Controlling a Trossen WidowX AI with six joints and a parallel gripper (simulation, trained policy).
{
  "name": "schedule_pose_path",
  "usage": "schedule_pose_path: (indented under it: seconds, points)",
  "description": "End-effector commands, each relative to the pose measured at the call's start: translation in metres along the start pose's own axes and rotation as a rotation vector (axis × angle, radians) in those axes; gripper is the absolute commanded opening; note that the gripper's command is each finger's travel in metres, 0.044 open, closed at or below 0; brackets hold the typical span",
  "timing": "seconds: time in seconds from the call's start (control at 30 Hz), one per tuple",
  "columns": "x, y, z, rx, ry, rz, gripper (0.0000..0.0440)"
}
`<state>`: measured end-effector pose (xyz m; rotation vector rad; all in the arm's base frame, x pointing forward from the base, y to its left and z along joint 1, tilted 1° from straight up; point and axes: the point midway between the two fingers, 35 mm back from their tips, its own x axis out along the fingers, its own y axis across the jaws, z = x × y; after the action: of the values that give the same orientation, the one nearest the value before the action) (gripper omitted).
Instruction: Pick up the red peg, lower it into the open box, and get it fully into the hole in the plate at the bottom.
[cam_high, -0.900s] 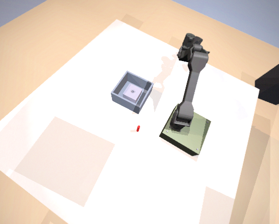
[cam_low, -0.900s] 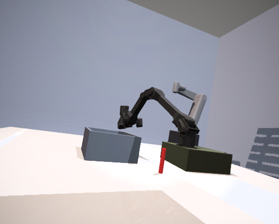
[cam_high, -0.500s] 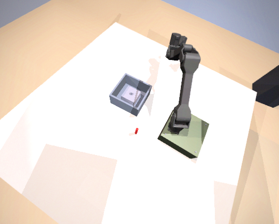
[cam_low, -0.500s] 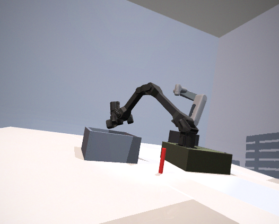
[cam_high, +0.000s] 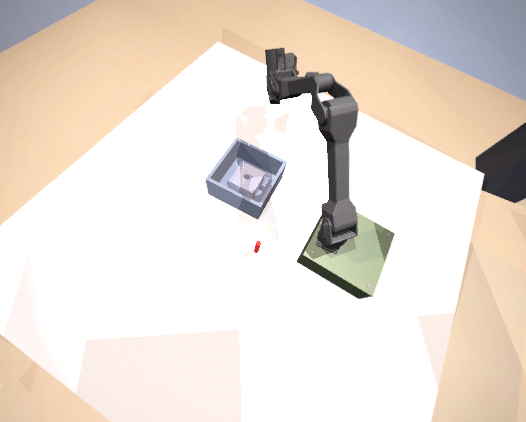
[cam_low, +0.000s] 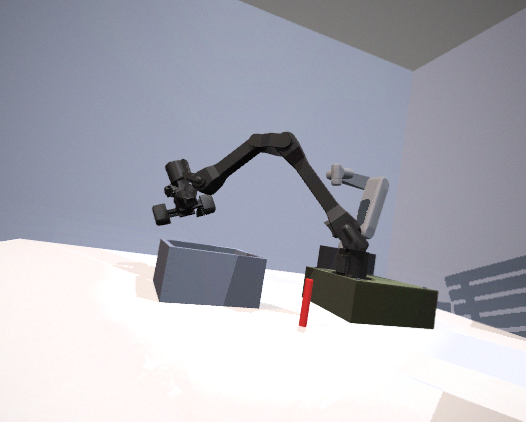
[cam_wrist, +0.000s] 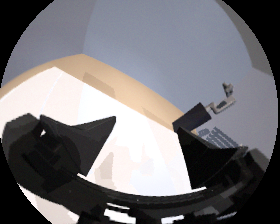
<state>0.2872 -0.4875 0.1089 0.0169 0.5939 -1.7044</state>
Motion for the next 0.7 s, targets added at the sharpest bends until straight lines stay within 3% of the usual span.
schedule_pose_path:
  seconds: [0.0,0.33,0.67]
  points:
    - [-0.044,0.029,0.004,-0.034,0.015,0.102,0.0440]
    - [-0.166,0.078,0.003,-0.135,0.061,0.345,0.0440]
    - [-0.292,0.092,-0.026,-0.258,0.142,0.570,0.0440]
